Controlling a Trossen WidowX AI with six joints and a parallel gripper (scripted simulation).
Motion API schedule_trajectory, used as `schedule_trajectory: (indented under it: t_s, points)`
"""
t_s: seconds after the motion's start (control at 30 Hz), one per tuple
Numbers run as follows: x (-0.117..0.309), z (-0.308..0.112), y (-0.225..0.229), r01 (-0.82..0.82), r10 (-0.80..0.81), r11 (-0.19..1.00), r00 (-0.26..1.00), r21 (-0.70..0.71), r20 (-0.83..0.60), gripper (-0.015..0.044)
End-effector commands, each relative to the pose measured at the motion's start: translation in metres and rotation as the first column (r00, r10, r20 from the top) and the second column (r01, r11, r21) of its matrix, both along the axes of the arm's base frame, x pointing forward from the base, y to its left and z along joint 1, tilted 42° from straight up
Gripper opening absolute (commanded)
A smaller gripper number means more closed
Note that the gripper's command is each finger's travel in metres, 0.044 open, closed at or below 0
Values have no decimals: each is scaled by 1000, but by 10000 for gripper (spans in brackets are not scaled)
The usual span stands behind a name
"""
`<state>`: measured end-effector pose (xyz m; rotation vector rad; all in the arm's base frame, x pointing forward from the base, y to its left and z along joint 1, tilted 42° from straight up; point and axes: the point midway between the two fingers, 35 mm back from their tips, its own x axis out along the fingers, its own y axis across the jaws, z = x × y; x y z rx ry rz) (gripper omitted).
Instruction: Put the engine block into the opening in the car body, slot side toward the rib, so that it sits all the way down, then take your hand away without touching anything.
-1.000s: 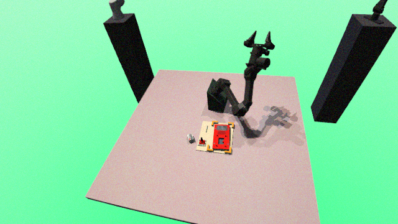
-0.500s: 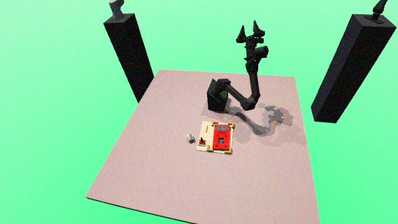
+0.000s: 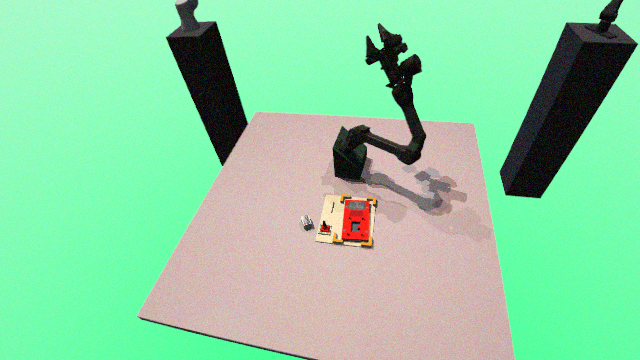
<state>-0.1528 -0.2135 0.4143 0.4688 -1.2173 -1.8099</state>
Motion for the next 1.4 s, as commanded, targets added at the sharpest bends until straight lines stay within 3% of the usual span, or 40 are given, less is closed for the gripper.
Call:
schedule_trajectory:
  t_s: [0.0, 0.37, 0.73, 1.2, 1.37]
  points:
    - [6, -9, -20, -62, 64, 995, 998, 82, -23, 440]
    - [36, -44, -77, -240, 279, 915, 957, 325, -79, 440]
    - [83, -89, -122, -406, 507, 750, 860, 522, -60, 440]
    - [143, -132, -146, -542, 685, 552, 728, 634, 25, 440]
    - [169, -154, -154, -559, 768, 433, 639, 707, 36, 440]
